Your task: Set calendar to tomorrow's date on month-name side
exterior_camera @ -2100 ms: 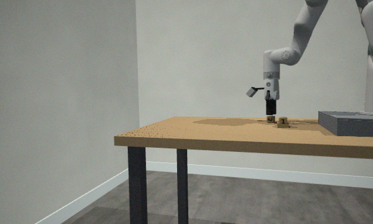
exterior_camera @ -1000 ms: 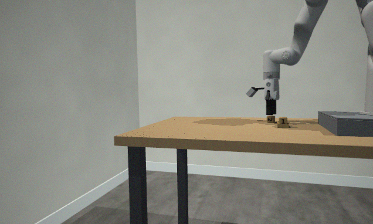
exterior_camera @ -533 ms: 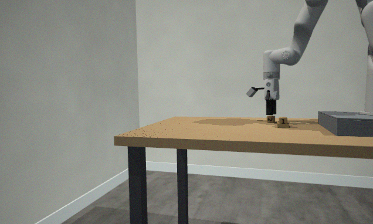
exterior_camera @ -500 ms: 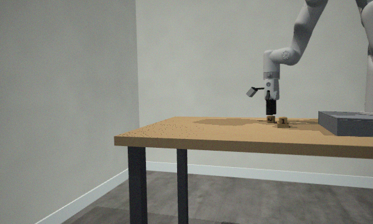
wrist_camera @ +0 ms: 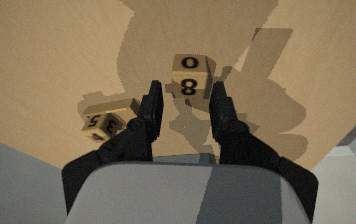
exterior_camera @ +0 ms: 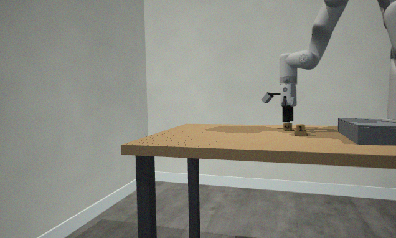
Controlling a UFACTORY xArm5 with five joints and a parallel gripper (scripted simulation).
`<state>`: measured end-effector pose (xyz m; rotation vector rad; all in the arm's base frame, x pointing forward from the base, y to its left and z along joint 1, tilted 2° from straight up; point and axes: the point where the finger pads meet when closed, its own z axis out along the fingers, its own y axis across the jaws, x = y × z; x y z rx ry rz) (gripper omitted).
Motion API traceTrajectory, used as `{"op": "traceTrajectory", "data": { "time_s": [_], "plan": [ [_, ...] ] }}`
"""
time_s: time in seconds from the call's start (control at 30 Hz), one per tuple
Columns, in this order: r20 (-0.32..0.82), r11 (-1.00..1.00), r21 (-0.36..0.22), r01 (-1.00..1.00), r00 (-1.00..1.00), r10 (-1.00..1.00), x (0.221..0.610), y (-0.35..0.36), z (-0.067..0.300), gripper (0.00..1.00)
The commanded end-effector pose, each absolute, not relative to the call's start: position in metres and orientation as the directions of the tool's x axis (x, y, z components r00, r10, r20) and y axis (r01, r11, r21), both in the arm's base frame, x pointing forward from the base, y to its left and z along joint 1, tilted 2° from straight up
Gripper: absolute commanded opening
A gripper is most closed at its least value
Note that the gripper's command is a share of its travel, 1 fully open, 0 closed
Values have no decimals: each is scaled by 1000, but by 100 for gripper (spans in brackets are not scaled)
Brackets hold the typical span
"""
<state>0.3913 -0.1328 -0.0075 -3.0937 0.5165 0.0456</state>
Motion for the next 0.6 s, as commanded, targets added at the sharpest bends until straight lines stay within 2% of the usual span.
{"op": "traceTrajectory", "data": {
  "time_s": [0.0,0.57],
  "plan": [
    [-26,-946,0,-325,945,-325,393,-133,-6,49],
    [-26,-946,0,-325,945,-325,393,-132,10,49]
  ]
}}
